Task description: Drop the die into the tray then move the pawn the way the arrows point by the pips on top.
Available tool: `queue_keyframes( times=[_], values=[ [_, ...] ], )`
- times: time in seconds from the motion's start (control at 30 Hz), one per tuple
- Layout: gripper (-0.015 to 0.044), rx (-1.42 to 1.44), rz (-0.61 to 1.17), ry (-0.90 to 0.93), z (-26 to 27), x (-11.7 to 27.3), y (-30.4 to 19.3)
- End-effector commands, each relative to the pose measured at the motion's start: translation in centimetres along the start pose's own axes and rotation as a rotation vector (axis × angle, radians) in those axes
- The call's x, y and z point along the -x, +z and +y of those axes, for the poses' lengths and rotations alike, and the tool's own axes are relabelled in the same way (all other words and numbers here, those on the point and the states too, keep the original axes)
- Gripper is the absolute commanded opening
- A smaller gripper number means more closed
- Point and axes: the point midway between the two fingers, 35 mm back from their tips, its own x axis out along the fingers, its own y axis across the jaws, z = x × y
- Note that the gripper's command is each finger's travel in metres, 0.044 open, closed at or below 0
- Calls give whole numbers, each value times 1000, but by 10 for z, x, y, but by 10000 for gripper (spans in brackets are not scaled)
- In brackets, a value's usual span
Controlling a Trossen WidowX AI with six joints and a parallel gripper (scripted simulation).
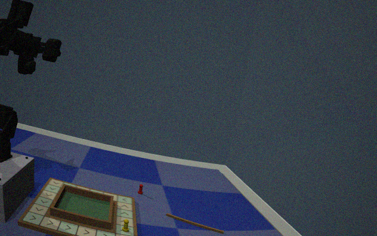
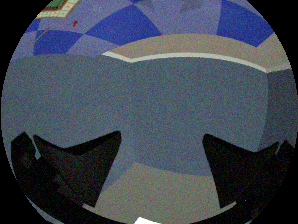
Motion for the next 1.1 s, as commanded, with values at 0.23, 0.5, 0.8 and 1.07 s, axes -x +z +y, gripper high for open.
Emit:
queue_keyframes(
  times=[0.23, 0.5, 0.8, 1.07],
  values=[
    [275, -413, -147, 329, 54, -37, 10],
    [275, -976, -155, 802, 151, -54, 38],
    [275, -1588, 95, 1318, 261, -18, 88],
    [275, -2021, 460, 1700, 330, 47, 143]
  ],
)
